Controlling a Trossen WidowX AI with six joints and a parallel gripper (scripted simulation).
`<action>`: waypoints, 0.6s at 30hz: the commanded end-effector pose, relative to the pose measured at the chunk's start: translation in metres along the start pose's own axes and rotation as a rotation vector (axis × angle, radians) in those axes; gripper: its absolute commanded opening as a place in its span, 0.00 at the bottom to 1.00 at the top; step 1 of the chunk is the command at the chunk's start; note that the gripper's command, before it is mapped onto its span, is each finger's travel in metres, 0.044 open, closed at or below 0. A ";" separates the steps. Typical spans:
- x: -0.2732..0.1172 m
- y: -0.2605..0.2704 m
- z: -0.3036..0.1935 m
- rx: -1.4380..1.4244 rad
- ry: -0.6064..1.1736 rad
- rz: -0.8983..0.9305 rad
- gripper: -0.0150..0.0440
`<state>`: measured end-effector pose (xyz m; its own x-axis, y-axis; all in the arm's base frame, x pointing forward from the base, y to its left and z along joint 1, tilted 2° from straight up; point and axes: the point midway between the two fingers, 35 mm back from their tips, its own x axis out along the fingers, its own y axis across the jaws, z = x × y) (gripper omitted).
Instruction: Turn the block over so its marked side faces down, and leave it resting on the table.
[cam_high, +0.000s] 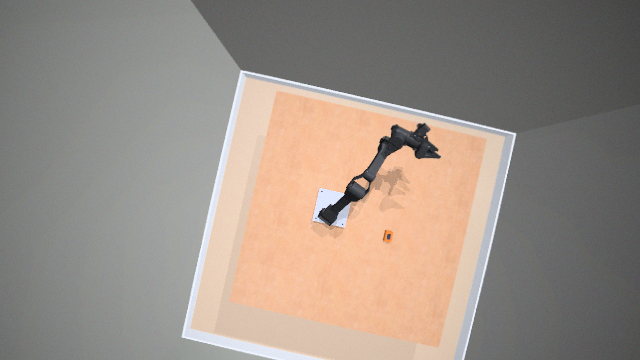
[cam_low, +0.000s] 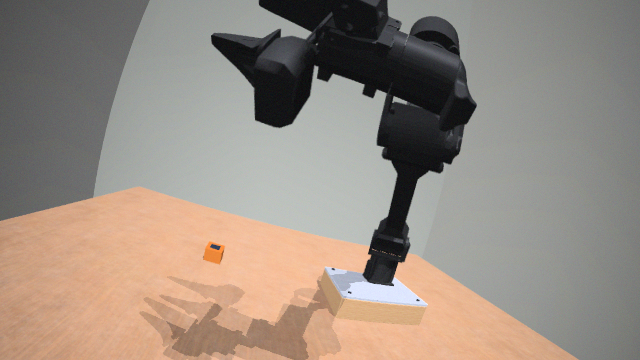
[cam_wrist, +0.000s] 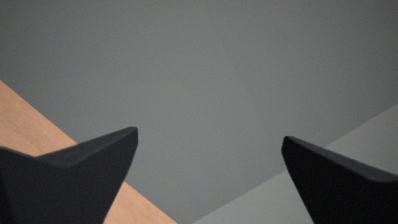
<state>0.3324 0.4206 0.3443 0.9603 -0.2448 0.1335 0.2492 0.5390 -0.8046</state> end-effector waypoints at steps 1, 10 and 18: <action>0.002 0.000 0.000 -0.003 -0.002 -0.002 0.98; 0.114 0.012 -0.035 -0.140 -0.048 0.029 1.00; 0.184 0.026 -0.095 -0.205 -0.007 0.167 1.00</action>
<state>0.4652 0.3525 0.3183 0.9781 -0.1835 0.0979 0.1655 0.4014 -0.9008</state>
